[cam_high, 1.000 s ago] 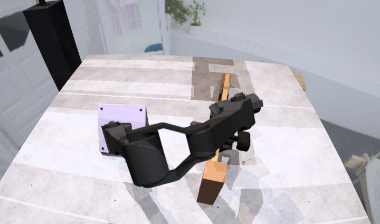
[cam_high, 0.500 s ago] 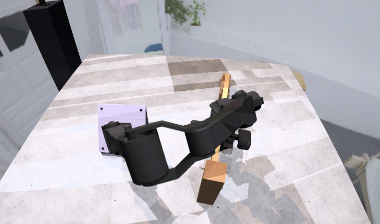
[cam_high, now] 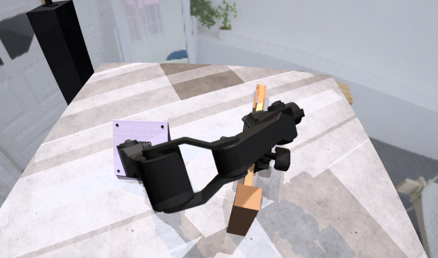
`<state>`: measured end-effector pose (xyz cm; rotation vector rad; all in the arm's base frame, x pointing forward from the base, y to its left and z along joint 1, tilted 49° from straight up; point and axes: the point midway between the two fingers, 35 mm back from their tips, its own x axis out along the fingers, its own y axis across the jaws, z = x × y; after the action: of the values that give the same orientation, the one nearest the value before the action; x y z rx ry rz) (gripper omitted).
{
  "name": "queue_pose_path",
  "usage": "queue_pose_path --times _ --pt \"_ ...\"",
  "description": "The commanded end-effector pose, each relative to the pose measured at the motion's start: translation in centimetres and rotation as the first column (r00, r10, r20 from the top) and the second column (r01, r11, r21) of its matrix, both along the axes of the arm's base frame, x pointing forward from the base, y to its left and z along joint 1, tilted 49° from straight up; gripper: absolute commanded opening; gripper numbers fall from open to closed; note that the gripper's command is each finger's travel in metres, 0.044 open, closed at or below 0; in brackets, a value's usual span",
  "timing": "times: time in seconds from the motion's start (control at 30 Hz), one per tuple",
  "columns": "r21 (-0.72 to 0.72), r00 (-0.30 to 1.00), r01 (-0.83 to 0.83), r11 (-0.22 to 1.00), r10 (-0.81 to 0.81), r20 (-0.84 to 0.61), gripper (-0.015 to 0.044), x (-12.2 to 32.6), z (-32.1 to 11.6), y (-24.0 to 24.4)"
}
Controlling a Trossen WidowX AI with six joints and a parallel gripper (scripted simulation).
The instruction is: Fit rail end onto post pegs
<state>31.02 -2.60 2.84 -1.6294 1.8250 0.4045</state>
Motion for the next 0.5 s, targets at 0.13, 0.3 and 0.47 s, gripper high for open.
queue_pose_path --times 0.13,0.3,0.47 --pt "0.019 1.000 -0.004 1.000 0.004 0.006 0.0000 0.16 0.26 0.87" --pt "0.019 1.000 -0.004 1.000 0.004 0.006 0.0000 0.16 0.42 1.06" --pt "0.019 1.000 -0.004 1.000 0.004 0.006 0.0000 0.15 0.58 1.25"
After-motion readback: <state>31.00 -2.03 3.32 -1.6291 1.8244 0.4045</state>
